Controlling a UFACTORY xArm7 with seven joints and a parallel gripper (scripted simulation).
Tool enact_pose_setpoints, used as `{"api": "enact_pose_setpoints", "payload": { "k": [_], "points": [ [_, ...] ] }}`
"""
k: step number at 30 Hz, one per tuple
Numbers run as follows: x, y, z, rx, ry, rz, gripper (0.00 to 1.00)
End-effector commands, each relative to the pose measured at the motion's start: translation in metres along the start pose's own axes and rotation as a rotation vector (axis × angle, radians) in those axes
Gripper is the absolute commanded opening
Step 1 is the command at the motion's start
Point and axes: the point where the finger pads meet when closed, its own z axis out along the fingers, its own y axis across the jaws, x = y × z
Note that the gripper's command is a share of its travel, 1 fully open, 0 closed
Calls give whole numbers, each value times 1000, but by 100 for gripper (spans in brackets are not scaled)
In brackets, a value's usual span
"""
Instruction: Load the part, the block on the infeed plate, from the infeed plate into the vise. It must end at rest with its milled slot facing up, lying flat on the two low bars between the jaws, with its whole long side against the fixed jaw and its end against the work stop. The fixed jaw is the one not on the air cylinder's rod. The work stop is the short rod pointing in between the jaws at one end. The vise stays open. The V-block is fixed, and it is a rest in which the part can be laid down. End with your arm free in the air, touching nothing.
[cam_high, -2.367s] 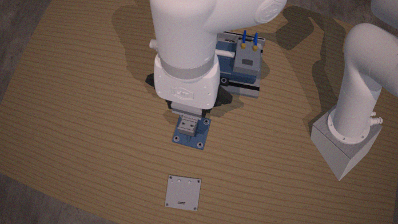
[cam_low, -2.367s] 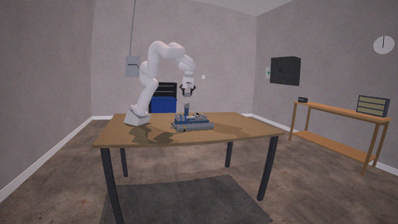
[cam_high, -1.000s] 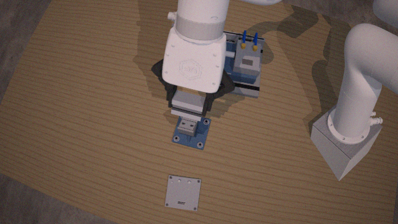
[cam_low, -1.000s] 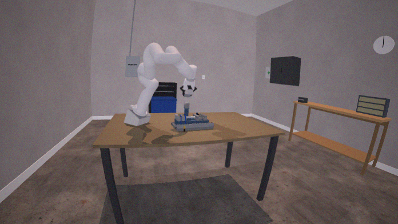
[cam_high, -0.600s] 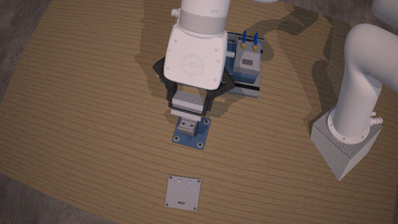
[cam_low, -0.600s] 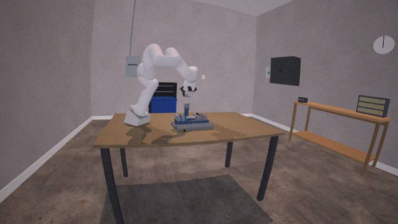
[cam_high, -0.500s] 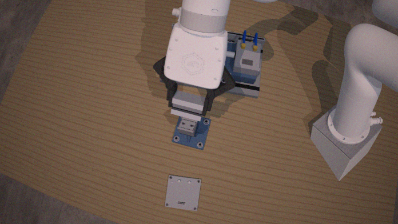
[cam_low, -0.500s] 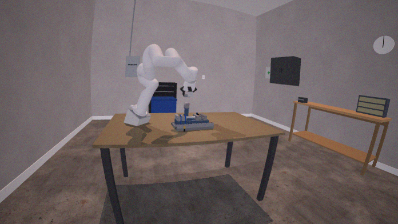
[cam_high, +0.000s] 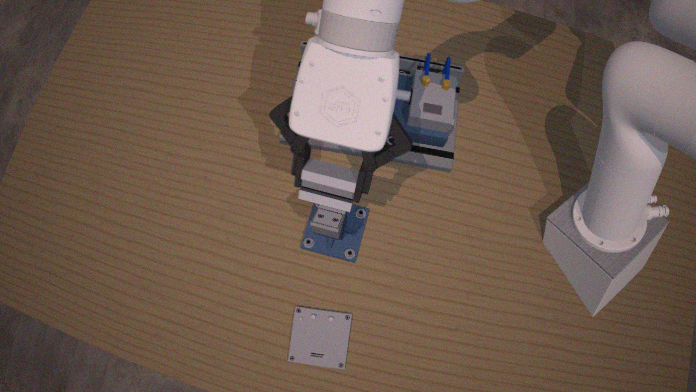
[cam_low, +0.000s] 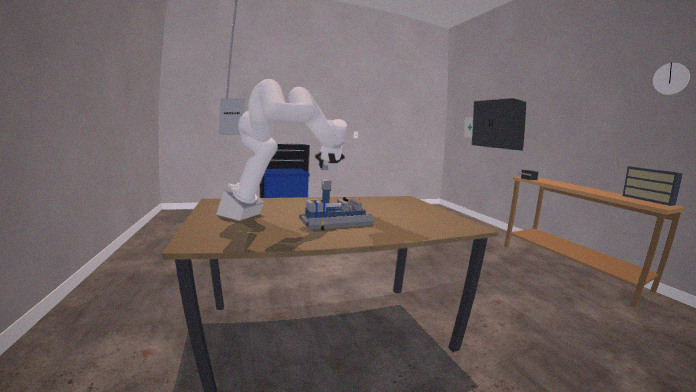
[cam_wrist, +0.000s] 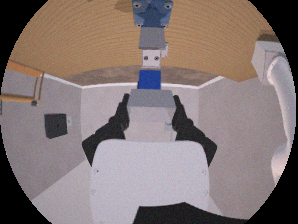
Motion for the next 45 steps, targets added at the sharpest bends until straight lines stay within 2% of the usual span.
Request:
{"api": "enact_pose_setpoints", "payload": {
  "k": [1,15,45],
  "points": [
    [-1,-1,-1,2,-23,-2,0],
    [0,-1,-1,2,-41,-2,0],
    [0,-1,0,2,-42,-2,0]
  ]
}}
